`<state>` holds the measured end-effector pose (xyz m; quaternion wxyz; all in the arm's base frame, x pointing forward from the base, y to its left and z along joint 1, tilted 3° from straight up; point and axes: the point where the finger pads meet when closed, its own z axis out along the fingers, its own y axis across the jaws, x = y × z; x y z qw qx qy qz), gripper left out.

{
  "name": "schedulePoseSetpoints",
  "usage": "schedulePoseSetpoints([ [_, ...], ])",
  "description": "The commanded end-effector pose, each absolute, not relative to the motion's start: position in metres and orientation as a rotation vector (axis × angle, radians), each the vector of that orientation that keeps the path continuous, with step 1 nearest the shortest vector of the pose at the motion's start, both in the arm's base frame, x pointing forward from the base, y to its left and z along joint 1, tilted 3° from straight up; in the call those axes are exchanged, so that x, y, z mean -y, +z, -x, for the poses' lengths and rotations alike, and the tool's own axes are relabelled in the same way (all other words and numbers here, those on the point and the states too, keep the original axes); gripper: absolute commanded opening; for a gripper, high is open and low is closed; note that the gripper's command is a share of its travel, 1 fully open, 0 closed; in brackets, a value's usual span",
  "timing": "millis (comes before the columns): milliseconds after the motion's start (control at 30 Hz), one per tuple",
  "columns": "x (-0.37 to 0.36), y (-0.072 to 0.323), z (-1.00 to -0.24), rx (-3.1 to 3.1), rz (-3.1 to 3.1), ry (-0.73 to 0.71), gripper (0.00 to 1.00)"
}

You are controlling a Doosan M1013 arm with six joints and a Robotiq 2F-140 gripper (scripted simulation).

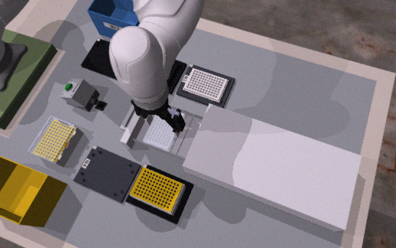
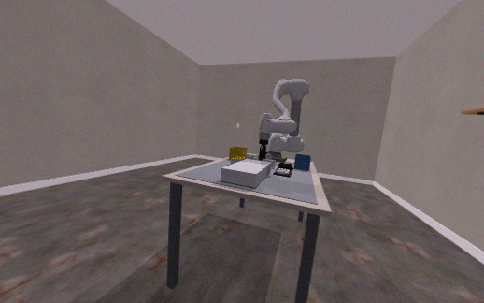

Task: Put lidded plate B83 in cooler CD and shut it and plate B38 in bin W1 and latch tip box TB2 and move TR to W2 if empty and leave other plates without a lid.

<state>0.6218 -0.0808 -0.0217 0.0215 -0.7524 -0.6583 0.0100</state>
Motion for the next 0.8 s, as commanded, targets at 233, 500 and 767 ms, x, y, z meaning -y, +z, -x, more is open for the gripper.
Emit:
schedulePoseSetpoints([
  [233, 0.0808, -0.0222, -0.6227, 2.04, 2.331, 0.031, 0.0],
  [500, 0.0809, -0.0223, -0.6235, 2.04, 2.331, 0.031, 0.0],
  [767, 0.0811, -0.0223, -0.6247, 2.04, 2.331, 0.031, 0.0],
])
